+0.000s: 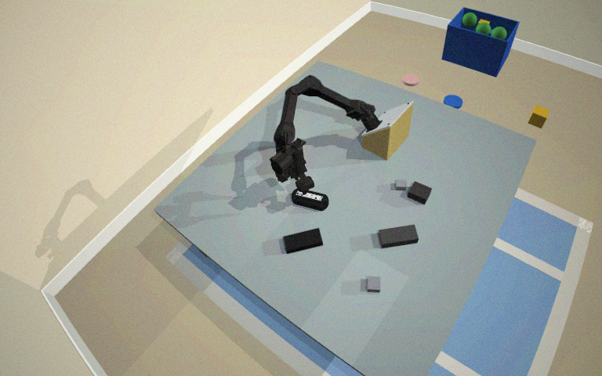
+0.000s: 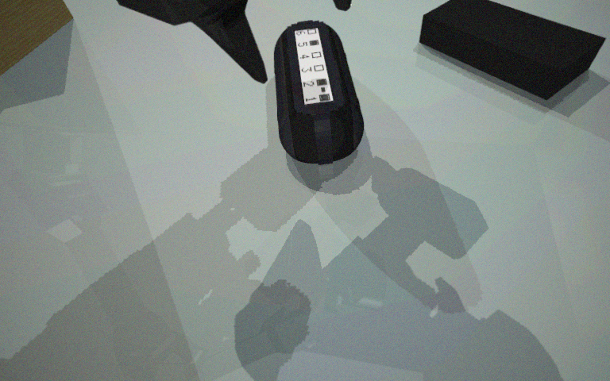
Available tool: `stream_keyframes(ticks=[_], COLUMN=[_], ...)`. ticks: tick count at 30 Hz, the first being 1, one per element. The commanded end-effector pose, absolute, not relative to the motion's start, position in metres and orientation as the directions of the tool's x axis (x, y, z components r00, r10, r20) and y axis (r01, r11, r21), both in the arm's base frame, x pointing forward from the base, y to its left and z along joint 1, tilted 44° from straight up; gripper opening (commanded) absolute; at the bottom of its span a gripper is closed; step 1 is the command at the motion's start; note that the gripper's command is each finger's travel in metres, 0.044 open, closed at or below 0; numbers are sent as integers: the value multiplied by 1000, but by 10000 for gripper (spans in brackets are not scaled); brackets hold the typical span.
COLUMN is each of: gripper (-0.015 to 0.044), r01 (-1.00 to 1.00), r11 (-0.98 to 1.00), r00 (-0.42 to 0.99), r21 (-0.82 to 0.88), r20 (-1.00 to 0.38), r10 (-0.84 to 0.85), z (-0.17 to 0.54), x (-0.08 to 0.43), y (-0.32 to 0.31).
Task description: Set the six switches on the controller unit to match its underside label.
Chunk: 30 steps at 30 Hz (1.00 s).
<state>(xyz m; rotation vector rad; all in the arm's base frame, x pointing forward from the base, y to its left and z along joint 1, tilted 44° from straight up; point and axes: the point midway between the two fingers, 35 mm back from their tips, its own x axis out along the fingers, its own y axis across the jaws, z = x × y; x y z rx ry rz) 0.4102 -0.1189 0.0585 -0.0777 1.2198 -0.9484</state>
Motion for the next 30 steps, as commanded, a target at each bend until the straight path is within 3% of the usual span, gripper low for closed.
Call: stream_keyframes(ticks=[1,5,30], gripper=[440,440,440], r01=[933,974,974], r11=[212,82,83], r00=[-71,-97,-97], r21=[-290,-210,-209], r20=[-728,-720,-721], r10=[-682,-687,-687], z=[66,67,58], x=[421,423,423], y=[-132,-135,-143])
